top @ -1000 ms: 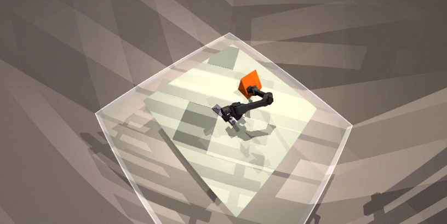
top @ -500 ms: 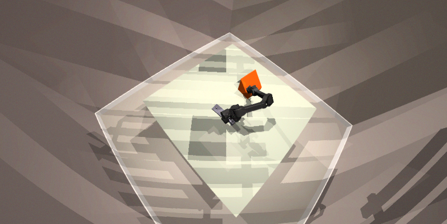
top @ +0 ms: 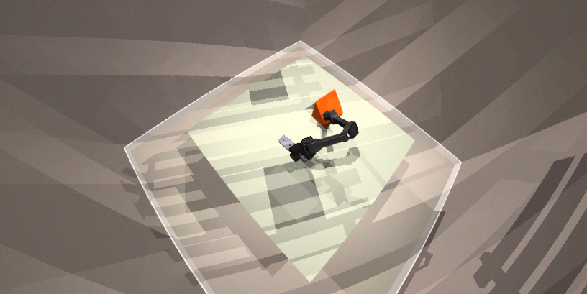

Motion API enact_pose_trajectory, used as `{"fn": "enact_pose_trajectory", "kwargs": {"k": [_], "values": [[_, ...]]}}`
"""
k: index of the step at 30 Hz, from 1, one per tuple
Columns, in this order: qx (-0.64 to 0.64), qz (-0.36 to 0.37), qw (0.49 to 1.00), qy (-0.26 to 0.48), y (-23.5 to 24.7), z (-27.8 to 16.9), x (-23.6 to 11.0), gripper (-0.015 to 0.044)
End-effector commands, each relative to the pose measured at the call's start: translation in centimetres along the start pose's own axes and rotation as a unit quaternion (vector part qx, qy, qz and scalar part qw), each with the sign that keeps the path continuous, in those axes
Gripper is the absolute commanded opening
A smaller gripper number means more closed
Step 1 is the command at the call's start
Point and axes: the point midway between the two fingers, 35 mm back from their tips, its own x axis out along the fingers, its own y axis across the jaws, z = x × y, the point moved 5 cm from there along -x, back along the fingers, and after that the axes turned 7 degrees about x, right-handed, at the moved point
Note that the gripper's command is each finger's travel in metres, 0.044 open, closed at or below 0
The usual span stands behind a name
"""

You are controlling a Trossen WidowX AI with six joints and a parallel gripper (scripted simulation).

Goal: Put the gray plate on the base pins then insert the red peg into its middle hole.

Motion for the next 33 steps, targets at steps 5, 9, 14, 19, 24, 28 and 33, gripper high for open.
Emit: {"fn": "enact_pose_trajectory", "kwargs": {"k": [5, 9, 14, 19, 24, 28, 33], "values": [[0.003, 0.003, 1.0, -0.002, 0.1, 0.0, 1.5, 0.044], [0.003, 0.003, 1.0, -0.002, 0.2, 0.0, 2.2, 0.044], [0.003, 0.004, 1.0, -0.002, 0.2, 0.0, 3.0, 0.044], [0.003, 0.004, 1.0, -0.003, 0.3, 0.1, 3.7, 0.044], [0.003, 0.004, 1.0, -0.003, 0.3, 0.1, 3.8, 0.0361], [0.003, 0.004, 1.0, -0.003, 0.3, 0.1, 3.8, 0.0256], [0.003, 0.004, 1.0, -0.003, 0.3, 0.1, 3.8, 0.0125]]}}
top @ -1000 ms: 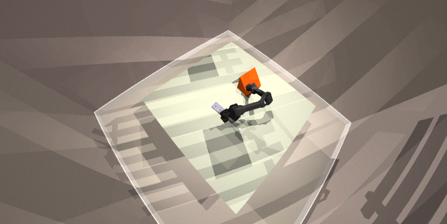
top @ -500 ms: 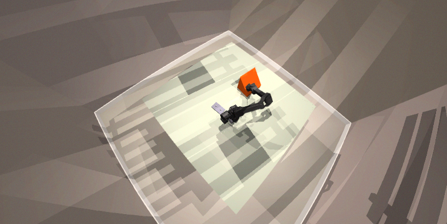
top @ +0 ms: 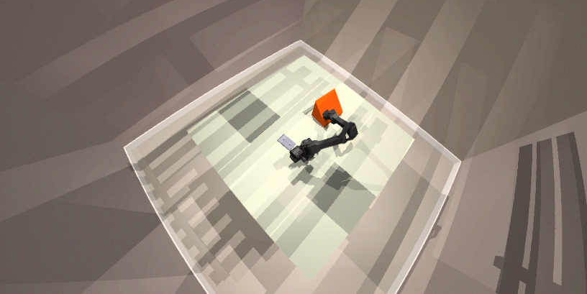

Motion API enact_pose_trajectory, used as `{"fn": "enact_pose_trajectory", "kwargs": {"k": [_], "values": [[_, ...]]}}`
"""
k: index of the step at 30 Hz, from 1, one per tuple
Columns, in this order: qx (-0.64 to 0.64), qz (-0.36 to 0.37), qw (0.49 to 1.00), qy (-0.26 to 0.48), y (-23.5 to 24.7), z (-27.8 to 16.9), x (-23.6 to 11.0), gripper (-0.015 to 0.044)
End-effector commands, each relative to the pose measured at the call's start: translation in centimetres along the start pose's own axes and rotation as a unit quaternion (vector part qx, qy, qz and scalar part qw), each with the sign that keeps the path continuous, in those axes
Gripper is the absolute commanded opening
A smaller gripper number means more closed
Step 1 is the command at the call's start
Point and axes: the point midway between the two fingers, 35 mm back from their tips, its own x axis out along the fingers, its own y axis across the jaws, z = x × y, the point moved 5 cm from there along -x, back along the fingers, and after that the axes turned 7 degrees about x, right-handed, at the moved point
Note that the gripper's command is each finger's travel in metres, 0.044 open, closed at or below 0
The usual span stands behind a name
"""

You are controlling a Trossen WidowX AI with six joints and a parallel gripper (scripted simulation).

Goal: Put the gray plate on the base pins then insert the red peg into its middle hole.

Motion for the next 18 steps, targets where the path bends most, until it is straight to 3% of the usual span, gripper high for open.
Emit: {"fn": "enact_pose_trajectory", "kwargs": {"k": [1, 18], "values": [[0.002, 0.001, 1.0, -0.002, 0.03, 0.0, 0.09, 0.0099], [0.002, 0.001, 1.0, -0.002, 0.01, -0.01, 0.04, 0.0]]}}
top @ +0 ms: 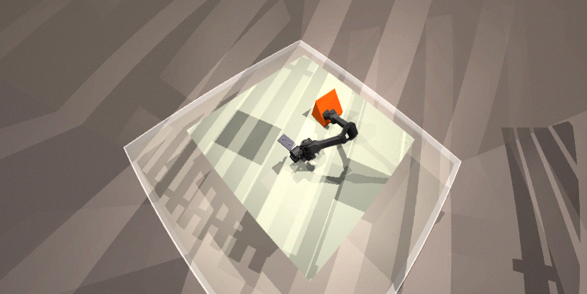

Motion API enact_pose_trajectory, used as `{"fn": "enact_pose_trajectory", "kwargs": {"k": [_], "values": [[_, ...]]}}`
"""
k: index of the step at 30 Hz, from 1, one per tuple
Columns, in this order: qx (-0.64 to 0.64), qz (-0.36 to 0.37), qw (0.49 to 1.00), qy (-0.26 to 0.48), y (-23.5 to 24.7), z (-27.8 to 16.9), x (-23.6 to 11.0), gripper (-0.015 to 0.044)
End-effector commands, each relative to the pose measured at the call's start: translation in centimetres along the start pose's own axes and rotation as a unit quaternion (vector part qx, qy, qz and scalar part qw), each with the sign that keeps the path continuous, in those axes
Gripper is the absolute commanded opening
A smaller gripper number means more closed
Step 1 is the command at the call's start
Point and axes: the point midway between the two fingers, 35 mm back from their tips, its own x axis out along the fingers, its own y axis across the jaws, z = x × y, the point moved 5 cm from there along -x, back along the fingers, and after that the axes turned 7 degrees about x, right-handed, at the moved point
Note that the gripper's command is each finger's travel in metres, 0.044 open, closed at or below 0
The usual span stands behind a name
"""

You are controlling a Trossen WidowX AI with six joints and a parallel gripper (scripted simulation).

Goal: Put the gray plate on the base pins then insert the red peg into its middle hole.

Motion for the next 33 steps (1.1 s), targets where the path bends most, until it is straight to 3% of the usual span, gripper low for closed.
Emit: {"fn": "enact_pose_trajectory", "kwargs": {"k": [1, 33], "values": [[0.002, 0.0, 1.0, -0.001, -0.1, 0.0, -0.1, 0.0], [0.002, 0.0, 1.0, 0.004, -1.2, -0.2, -10.0, 0.0]]}}
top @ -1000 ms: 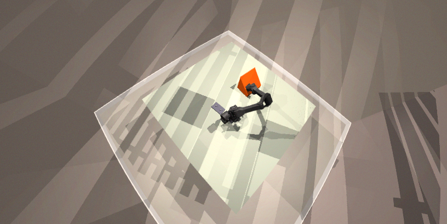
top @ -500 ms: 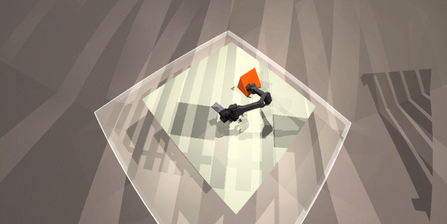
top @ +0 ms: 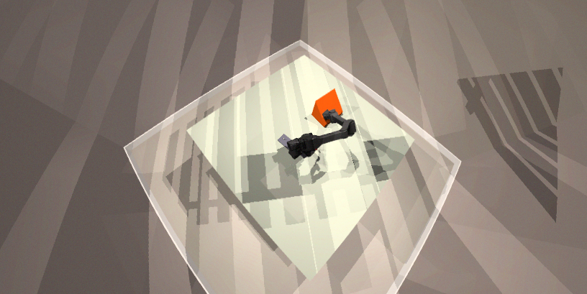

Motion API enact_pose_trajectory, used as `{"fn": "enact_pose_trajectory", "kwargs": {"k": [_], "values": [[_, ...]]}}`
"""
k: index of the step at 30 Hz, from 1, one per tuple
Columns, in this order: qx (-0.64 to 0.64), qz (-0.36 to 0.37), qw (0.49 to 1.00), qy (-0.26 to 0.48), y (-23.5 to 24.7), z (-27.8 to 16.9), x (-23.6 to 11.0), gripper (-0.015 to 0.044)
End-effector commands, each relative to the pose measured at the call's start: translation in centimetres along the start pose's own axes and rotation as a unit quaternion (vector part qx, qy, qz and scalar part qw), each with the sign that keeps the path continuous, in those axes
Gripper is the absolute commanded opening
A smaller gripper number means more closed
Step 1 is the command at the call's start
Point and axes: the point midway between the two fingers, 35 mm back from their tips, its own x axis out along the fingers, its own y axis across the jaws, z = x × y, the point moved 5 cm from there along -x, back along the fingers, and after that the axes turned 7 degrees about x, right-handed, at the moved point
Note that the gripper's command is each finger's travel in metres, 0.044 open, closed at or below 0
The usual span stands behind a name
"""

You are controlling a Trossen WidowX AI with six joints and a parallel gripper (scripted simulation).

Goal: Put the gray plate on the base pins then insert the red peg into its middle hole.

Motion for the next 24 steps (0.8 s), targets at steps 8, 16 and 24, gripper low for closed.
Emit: {"fn": "enact_pose_trajectory", "kwargs": {"k": [8, 16, 24], "values": [[-0.003, 0.001, 1.0, 0.0, 0.3, 0.1, -3.6, 0.0], [-0.007, 0.001, 1.0, -0.001, 0.1, -0.6, -4.1, 0.0], [-0.018, 0.001, 1.0, 0.0, -0.7, -2.8, -2.9, 0.0]]}}
